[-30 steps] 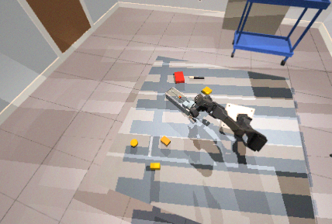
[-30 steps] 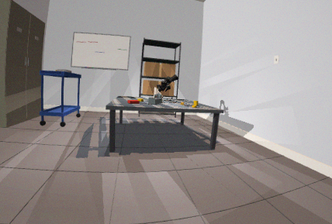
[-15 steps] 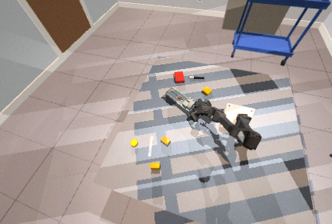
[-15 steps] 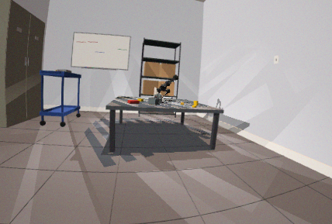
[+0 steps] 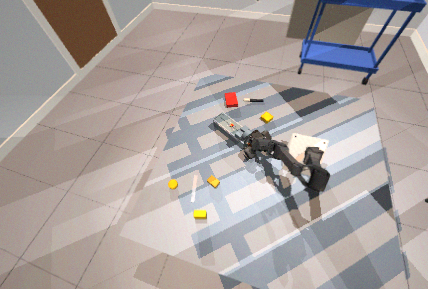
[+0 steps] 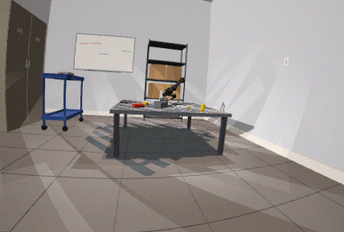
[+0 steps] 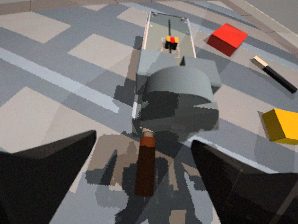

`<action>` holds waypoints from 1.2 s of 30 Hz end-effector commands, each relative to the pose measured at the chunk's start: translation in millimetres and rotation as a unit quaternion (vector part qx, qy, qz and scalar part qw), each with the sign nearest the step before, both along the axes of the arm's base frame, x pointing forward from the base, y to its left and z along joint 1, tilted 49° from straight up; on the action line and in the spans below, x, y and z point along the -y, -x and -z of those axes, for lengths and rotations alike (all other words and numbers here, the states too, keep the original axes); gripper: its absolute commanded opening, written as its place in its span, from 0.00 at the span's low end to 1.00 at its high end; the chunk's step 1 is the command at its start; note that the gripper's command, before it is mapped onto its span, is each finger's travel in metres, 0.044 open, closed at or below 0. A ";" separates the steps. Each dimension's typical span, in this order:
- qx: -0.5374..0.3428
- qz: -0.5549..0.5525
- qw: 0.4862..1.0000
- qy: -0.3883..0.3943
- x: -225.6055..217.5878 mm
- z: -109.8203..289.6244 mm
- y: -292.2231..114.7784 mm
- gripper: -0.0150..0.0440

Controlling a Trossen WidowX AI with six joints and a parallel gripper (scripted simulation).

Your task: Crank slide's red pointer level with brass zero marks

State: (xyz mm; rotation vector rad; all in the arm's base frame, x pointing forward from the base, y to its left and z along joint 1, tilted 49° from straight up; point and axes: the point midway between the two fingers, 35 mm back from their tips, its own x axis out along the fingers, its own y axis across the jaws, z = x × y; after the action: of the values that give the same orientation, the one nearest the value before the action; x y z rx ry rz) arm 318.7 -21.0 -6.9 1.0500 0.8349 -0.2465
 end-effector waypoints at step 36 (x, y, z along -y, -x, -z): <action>-0.004 0.005 1.000 -0.004 -26.3 25.3 -0.1 0.33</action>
State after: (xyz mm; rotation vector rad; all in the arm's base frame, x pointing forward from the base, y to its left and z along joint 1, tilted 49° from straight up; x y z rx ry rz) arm 318.9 6.0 -31.8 1.0576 0.8417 -0.2496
